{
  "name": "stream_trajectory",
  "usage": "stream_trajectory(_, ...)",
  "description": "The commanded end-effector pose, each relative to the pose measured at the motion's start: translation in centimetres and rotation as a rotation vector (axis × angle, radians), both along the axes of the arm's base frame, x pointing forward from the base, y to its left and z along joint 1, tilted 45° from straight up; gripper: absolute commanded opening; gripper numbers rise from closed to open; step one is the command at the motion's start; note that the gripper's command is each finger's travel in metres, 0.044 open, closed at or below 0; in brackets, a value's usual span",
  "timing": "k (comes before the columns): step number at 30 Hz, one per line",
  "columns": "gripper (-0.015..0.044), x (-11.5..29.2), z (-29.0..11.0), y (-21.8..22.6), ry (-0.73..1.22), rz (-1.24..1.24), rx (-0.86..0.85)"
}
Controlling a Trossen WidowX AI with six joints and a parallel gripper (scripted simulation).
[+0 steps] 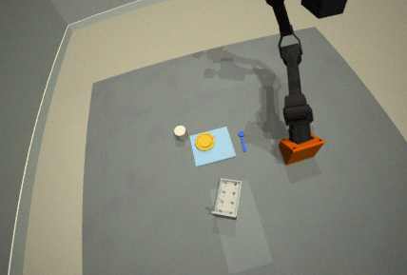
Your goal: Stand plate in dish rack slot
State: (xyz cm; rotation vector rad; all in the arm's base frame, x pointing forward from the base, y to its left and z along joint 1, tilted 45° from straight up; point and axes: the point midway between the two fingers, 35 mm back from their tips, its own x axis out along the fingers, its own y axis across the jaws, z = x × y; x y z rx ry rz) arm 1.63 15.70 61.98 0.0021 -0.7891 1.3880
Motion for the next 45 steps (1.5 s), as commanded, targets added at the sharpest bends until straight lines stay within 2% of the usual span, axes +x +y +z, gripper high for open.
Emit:
stream_trajectory(1, 0.04, 3.6, -1.5, 2.2, 0.103, -0.089, -0.057)
stream_trajectory(12, 0.04, 12.5, -6.3, 5.3, 0.326, -0.326, -0.188)
stream_trajectory(26, 0.04, 23.0, -14.5, 5.6, 0.631, -0.633, -0.347)
stream_trajectory(45, 0.04, 31.0, -23.7, 2.0, 0.976, -0.872, -0.443)
